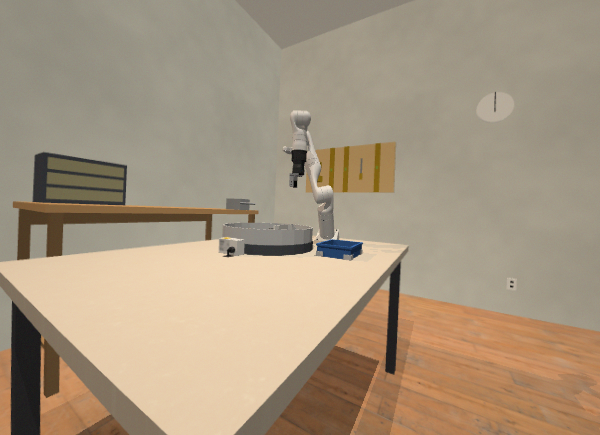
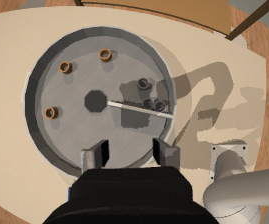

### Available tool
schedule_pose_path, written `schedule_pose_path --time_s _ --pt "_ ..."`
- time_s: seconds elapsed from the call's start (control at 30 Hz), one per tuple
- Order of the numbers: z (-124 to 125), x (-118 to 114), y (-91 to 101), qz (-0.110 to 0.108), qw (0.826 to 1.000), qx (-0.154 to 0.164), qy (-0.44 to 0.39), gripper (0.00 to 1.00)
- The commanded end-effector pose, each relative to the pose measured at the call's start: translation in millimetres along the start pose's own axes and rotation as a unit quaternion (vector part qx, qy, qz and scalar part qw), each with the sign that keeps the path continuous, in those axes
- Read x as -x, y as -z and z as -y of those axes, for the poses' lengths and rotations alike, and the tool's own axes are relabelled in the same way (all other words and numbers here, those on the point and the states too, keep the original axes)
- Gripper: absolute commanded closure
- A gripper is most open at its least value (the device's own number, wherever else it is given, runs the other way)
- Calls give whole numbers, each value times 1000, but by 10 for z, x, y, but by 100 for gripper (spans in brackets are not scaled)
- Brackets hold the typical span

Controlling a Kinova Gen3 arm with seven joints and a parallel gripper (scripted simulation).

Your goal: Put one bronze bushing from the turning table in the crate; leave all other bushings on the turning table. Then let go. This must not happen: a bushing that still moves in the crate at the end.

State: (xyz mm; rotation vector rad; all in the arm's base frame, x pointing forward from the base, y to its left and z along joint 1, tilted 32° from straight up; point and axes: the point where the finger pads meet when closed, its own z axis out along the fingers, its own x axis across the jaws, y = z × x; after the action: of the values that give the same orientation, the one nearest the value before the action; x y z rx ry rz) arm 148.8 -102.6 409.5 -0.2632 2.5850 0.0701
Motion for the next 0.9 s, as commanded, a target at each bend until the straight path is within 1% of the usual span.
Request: schedule_pose_path --time_s 0.0,0.17,0.57,0.73,0.87 --pt "14 7 -9 3 1000 0 3 0" --pt "316 -349 -284 1 1000 -1 -1 0" --pt "316 -349 -284 1 1000 -1 -1 0" --pt "617 -704 -556 -1 1000 -2 -4 0" --pt "617 -704 -556 -1 1000 -2 -4 0"
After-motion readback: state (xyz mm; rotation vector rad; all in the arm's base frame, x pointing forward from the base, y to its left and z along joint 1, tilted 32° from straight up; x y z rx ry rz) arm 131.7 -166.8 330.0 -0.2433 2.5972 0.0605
